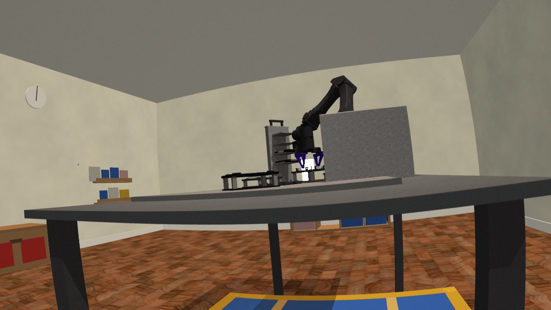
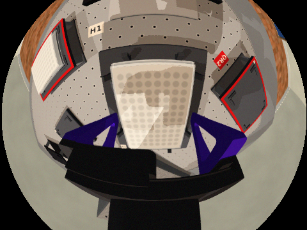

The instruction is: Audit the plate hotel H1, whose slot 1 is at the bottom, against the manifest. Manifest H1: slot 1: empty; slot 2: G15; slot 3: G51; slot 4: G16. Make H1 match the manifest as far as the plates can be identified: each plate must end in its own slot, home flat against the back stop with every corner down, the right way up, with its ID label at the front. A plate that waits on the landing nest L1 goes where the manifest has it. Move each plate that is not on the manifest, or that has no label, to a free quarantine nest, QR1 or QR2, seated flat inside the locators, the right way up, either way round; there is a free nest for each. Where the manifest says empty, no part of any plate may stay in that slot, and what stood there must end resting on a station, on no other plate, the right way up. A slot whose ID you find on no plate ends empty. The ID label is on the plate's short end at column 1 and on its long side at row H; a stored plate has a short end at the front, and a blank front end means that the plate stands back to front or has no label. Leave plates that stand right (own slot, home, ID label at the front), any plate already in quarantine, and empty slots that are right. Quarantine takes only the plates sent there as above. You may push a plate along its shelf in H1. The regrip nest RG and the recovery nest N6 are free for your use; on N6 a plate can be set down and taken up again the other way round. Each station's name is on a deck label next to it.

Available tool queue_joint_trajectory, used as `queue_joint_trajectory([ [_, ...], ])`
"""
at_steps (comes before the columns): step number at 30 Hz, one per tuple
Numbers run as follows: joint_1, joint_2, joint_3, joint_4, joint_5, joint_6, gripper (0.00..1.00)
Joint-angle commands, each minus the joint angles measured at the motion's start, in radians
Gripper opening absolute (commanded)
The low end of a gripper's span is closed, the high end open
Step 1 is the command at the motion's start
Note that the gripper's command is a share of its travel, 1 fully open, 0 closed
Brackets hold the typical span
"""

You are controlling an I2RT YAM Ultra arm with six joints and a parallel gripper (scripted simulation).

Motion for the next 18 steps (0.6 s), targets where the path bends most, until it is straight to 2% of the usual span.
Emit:
queue_joint_trajectory([
  [1, -0.001, 0.0, 0.0, 0.028, -0.006, -0.014, 1.0],
  [10, -0.01, 0.009, -0.007, 0.048, -0.01, -0.024, 1.0],
  [11, -0.01, 0.009, -0.006, 0.048, -0.01, -0.024, 0.86],
  [18, -0.01, 0.009, -0.007, 0.048, -0.01, -0.024, 0.86],
])
